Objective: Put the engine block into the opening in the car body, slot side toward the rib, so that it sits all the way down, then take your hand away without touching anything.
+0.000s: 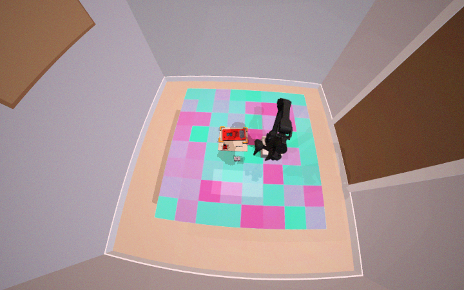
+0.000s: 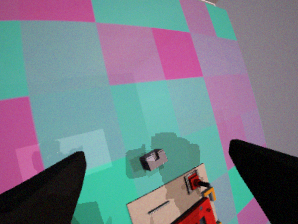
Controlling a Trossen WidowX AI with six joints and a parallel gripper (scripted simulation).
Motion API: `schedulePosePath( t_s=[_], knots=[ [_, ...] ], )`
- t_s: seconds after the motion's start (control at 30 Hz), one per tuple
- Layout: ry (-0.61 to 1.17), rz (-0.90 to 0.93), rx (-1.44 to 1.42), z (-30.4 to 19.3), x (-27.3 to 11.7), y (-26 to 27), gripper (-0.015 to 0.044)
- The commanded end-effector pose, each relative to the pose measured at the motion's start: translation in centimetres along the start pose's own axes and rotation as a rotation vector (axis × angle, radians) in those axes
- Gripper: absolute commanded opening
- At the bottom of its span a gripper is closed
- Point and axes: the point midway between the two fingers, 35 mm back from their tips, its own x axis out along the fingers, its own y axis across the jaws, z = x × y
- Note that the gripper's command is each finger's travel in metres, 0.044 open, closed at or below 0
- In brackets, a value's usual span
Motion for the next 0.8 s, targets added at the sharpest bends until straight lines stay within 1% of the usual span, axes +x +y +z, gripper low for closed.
schedulePosePath(
  t_s=[0.0, 0.77],
  knots=[
    [0.033, 0.009, 0.117, 0.0, 0.8, -0.2, 0.0440],
    [0.236, -0.011, 0.809, -1.2, 5.8, -2.1, 0.0440]
  ],
)
